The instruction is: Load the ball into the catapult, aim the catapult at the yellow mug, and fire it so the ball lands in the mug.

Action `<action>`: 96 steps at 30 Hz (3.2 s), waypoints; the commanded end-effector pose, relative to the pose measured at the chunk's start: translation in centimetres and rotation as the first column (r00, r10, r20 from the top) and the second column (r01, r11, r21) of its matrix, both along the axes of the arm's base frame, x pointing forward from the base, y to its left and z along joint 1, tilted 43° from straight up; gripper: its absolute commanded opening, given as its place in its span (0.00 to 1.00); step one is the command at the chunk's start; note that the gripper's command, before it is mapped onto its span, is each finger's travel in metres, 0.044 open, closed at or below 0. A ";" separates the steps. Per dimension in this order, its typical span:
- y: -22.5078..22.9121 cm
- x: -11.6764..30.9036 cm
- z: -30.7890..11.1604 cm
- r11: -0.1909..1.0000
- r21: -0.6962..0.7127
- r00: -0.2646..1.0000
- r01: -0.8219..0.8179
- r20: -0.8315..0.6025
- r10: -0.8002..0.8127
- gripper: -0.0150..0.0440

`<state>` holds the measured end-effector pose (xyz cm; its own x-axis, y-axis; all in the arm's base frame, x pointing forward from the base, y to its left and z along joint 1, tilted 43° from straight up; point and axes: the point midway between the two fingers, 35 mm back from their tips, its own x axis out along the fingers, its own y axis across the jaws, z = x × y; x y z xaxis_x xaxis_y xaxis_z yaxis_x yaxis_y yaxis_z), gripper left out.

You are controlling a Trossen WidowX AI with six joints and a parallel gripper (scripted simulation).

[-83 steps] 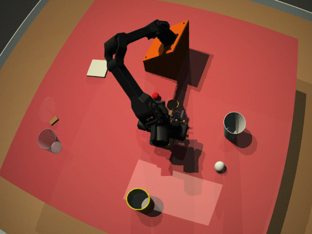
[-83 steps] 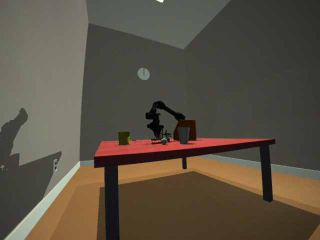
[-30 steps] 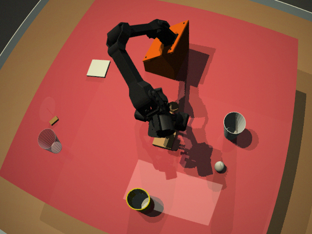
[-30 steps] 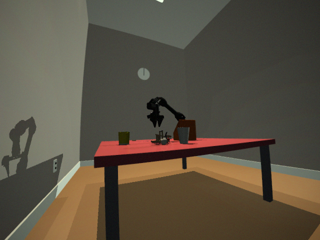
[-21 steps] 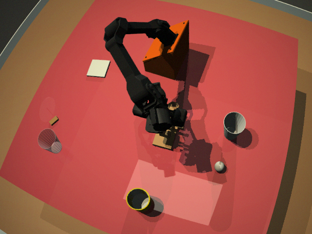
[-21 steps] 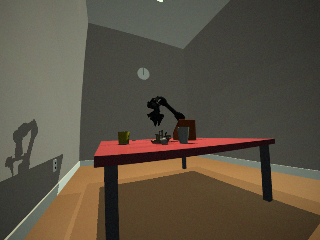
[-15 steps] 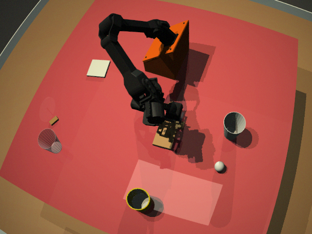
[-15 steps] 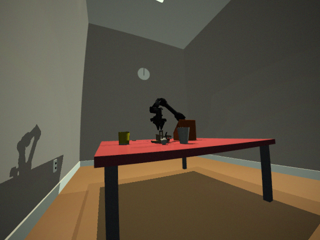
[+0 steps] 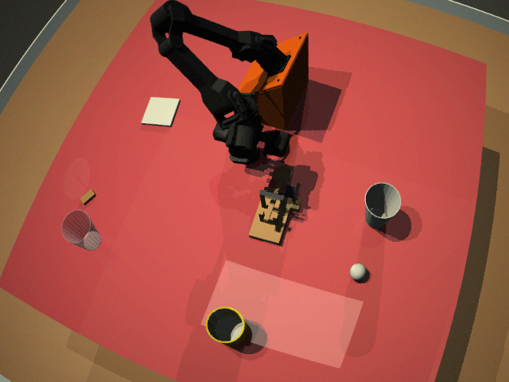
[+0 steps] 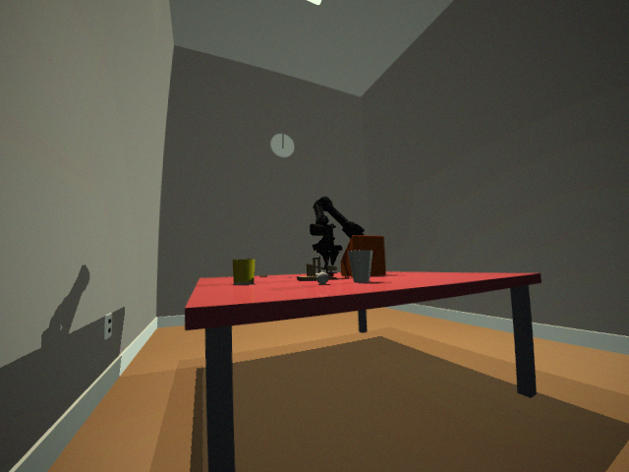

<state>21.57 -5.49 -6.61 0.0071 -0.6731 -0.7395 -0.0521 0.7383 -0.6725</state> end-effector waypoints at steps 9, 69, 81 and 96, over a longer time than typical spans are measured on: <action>-1.8 -1.1 -0.7 1.000 -0.004 1.000 -0.005 0.012 0.006 0.76; 0.8 -0.3 0.6 1.000 0.018 1.000 -0.009 0.013 0.009 0.25; 4.5 -1.4 5.2 1.000 0.002 1.000 -0.006 0.013 0.006 0.25; 5.8 0.2 3.8 0.999 0.005 0.998 0.041 -0.055 -0.041 0.25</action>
